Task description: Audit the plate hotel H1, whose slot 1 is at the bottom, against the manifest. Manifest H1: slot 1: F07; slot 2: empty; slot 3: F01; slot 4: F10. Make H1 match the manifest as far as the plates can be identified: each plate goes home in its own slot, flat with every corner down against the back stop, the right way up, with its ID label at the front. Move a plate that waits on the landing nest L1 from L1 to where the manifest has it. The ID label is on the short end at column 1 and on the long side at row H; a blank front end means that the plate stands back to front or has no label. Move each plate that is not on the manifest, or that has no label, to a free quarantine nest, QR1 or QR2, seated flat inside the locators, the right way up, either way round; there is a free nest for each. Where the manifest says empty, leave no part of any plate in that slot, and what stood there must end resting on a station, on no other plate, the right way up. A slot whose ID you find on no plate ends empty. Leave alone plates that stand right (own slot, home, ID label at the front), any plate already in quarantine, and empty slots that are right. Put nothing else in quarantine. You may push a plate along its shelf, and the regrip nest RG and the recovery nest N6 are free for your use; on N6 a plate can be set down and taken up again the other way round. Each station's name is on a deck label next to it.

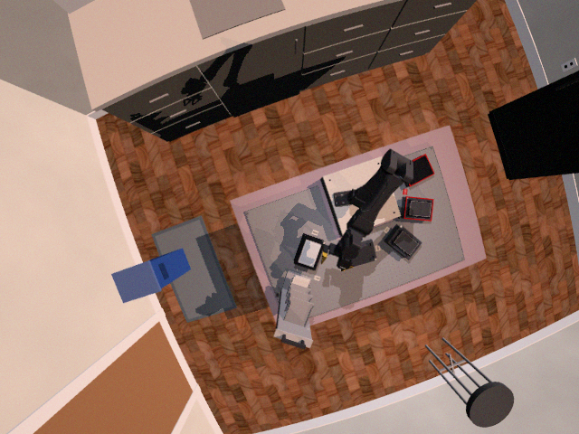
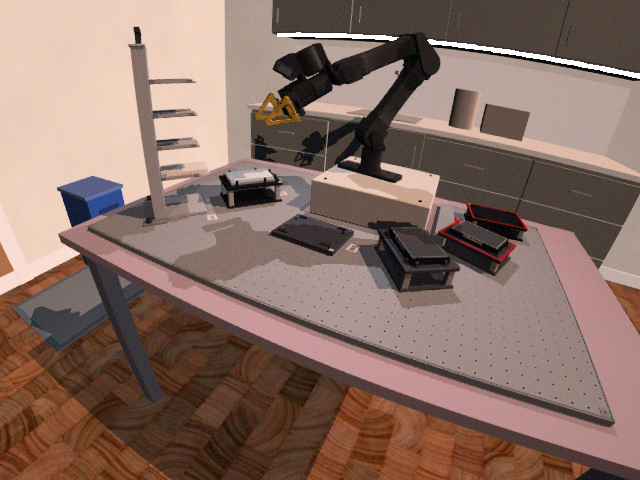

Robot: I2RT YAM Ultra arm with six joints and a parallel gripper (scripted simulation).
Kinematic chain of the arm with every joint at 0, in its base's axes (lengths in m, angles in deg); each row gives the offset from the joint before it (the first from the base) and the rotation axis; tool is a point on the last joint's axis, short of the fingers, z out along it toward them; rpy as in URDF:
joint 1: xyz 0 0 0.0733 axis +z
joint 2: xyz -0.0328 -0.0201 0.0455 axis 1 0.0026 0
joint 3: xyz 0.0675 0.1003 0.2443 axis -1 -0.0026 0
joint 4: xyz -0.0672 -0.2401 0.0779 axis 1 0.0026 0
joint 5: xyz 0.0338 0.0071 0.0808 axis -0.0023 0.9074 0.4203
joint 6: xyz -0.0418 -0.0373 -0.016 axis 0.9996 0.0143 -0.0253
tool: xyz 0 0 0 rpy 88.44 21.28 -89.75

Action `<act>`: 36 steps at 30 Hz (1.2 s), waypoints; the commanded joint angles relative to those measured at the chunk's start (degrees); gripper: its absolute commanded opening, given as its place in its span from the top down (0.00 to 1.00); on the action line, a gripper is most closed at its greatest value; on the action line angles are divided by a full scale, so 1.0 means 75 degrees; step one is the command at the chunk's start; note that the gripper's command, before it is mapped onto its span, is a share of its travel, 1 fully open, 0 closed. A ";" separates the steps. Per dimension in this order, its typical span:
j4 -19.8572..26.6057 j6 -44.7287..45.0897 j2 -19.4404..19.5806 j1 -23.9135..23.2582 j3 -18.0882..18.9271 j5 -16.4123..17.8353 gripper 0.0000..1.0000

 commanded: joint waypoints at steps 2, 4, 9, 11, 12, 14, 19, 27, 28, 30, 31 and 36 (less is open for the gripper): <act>-0.0046 0.0413 0.0055 -0.0514 0.0084 0.0664 0.00; -0.0050 0.0553 0.0118 -0.0783 0.0114 0.0895 0.00; -0.0061 0.0902 0.0314 -0.1434 0.0215 0.1452 0.00; -0.0063 0.1040 0.0407 -0.1684 0.0264 0.1665 0.00; -0.0063 0.1040 0.0407 -0.1684 0.0264 0.1665 0.00; -0.0064 0.1109 0.0457 -0.1808 0.0291 0.1770 0.00; -0.0064 0.1449 0.0729 -0.2399 0.0445 0.2269 0.00; -0.0164 0.1916 0.1211 -0.3162 0.0631 0.2904 0.00; -0.0286 0.1917 0.1251 -0.3164 0.0548 0.2906 0.00; -0.0286 0.1917 0.1251 -0.3164 0.0548 0.2906 0.00; -0.0409 0.1921 0.1295 -0.3169 0.0467 0.2911 0.00; -0.1056 0.1935 0.1554 -0.3192 0.0073 0.2929 0.00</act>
